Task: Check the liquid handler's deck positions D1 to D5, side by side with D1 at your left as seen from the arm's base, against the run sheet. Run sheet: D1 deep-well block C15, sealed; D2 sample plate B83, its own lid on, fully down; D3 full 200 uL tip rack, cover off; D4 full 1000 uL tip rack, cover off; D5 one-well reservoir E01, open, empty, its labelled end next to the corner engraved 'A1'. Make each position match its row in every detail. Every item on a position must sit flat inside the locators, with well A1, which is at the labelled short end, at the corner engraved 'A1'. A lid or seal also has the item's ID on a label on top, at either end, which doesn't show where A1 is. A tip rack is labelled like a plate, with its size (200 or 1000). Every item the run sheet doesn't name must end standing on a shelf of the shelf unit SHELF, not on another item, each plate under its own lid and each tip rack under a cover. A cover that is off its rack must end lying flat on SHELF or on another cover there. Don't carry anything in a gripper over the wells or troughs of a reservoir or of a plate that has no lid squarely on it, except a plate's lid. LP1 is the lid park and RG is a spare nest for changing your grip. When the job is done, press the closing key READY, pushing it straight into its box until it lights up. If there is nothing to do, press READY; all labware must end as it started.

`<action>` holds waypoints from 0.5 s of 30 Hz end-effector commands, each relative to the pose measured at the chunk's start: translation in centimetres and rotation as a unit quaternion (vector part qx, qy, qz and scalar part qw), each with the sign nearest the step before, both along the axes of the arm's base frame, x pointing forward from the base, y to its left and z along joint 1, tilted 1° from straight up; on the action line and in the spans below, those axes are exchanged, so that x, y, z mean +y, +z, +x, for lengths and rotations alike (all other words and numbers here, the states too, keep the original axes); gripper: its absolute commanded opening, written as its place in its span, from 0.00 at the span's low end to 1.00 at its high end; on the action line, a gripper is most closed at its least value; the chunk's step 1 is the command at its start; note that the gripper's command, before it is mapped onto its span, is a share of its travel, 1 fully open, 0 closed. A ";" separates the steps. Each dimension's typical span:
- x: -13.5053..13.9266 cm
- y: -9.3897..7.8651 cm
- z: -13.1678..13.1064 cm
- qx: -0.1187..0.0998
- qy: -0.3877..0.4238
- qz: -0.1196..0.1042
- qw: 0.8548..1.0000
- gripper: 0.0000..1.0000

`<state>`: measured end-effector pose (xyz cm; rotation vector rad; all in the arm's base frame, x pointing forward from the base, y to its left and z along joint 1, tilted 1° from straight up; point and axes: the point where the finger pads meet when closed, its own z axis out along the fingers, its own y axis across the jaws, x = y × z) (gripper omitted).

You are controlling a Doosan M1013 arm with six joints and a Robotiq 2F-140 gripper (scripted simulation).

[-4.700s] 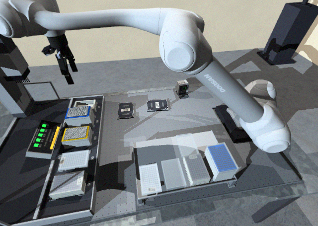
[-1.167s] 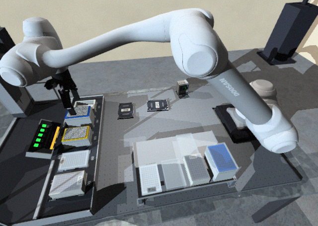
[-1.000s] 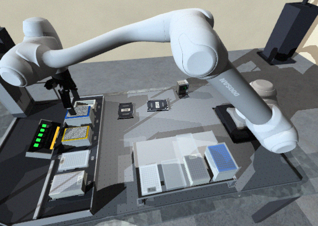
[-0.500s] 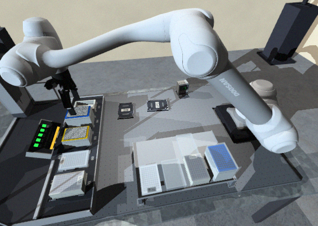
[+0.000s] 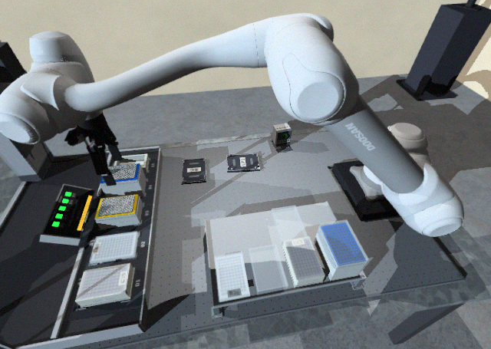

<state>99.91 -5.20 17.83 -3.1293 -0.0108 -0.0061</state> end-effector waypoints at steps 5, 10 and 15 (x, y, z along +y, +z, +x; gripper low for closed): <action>3.7 0.2 0.0 -0.001 0.000 0.000 1.000 0.79; 5.2 0.2 0.0 -0.001 0.000 0.000 1.000 0.79; 7.7 0.3 0.0 -0.001 0.000 0.000 1.000 0.79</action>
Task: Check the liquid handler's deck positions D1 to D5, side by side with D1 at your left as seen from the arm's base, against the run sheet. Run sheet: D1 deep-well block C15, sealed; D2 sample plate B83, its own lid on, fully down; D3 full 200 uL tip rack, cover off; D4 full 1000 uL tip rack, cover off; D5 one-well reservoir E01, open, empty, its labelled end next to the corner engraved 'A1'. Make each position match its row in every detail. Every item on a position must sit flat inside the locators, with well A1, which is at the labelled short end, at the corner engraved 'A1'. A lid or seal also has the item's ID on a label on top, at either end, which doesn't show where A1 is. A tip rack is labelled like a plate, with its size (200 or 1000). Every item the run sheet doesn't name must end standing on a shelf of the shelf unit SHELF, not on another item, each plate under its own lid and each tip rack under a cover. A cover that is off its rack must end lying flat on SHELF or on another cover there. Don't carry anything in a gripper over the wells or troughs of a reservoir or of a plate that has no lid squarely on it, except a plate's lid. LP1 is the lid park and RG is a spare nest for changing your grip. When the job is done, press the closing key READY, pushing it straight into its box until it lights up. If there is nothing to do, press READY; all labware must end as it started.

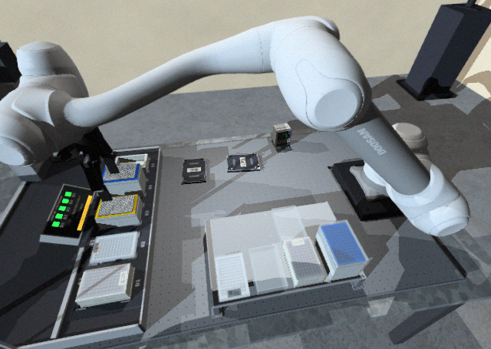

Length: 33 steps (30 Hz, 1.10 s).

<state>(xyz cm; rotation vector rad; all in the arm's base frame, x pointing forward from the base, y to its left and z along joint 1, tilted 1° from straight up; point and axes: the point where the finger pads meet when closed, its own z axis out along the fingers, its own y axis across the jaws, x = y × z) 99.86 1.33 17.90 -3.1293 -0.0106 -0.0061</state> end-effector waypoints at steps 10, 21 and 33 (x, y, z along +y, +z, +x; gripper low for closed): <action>2.6 0.2 0.0 -0.001 0.000 0.000 1.000 0.79; 2.6 0.2 0.0 -0.001 0.000 0.000 1.000 0.79; 2.6 0.2 0.0 -0.001 0.000 0.000 1.000 0.79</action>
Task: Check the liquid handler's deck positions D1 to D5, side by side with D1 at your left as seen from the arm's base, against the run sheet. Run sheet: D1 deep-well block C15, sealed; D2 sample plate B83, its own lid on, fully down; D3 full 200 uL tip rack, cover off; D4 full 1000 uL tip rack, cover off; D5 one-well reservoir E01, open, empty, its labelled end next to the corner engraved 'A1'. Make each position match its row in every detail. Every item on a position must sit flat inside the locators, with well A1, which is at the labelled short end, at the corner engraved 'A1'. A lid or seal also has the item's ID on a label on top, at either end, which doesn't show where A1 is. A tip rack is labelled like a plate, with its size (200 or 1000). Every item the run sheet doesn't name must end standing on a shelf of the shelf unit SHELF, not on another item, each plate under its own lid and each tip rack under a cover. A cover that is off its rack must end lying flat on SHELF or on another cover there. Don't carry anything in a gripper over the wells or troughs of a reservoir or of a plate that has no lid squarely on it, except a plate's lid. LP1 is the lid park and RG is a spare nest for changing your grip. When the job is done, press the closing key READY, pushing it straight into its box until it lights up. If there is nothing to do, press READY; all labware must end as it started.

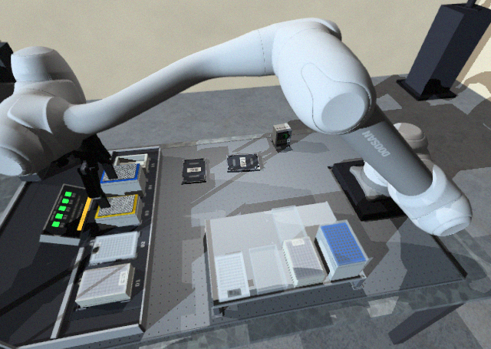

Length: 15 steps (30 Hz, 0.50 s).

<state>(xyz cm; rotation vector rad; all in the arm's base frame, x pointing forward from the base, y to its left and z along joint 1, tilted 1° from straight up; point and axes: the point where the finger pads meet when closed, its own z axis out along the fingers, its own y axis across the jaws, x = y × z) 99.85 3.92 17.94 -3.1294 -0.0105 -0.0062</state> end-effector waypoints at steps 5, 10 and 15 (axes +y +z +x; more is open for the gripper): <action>0.0 0.2 0.0 -0.001 0.000 0.000 1.000 0.79; 2.5 0.2 0.0 -0.001 0.000 0.000 1.000 0.79; 4.0 0.2 0.0 -0.001 0.000 0.000 1.000 0.79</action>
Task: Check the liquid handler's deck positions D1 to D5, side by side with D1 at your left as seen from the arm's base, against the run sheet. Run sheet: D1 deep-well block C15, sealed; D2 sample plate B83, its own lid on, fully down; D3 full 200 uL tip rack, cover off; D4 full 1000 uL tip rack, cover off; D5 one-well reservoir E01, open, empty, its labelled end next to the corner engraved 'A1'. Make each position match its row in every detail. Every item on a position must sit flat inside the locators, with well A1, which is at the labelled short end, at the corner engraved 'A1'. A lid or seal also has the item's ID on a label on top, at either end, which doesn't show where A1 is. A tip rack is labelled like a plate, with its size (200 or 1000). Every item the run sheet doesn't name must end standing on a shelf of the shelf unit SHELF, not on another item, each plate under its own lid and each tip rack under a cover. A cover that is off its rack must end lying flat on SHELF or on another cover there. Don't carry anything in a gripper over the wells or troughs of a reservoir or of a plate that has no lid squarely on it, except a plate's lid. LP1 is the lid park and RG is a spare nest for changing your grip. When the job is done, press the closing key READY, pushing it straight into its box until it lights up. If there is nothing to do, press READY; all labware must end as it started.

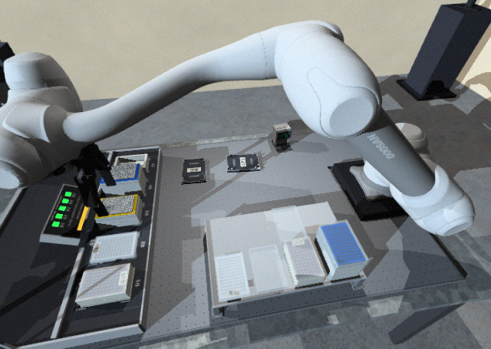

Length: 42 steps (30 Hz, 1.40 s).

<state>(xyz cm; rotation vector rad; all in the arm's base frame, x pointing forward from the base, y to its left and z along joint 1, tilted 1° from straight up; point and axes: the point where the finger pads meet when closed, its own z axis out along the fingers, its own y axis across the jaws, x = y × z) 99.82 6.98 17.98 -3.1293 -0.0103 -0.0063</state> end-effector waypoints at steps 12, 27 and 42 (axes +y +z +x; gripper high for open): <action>7.0 0.3 0.0 -0.001 0.000 0.000 1.000 0.79; 9.4 0.3 0.0 -0.001 0.000 0.000 1.000 0.79; 9.3 0.3 0.0 -0.001 0.000 0.000 1.000 0.79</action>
